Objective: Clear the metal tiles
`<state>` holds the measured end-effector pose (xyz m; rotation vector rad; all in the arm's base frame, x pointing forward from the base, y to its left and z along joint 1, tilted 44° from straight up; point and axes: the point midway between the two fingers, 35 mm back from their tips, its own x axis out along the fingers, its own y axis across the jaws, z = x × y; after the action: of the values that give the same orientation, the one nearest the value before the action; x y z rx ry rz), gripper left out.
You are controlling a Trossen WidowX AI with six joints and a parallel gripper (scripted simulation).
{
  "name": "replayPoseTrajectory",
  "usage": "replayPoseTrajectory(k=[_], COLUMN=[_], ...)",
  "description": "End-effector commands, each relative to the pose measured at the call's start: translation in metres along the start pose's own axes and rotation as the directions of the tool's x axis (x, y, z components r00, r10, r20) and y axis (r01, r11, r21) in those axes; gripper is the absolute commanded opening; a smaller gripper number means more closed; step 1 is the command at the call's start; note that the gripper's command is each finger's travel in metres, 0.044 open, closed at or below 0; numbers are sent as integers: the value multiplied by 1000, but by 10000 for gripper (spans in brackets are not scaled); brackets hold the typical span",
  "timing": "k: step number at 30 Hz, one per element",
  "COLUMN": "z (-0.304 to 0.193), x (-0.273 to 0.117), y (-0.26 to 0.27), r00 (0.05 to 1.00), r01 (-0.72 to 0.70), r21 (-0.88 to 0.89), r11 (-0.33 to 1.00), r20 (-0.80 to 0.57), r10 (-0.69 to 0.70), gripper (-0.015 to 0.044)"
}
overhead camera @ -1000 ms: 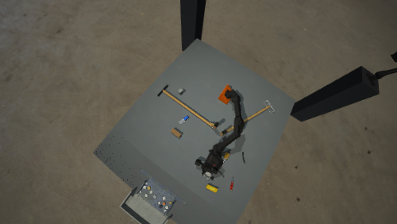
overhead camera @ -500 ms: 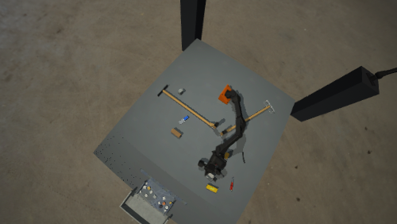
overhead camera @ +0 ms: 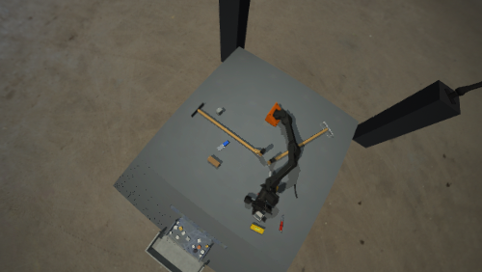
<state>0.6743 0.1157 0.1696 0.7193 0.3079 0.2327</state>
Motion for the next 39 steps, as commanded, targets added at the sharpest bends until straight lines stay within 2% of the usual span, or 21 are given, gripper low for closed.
replayPoseTrajectory(k=[1,39], z=[0,-6], x=[-1,-15], y=[9,70], r00=[1000,1000], r01=[-2,-4], r21=[3,7], r11=[1000,1000], r20=[2,3], r10=[2,4], gripper=[0,0])
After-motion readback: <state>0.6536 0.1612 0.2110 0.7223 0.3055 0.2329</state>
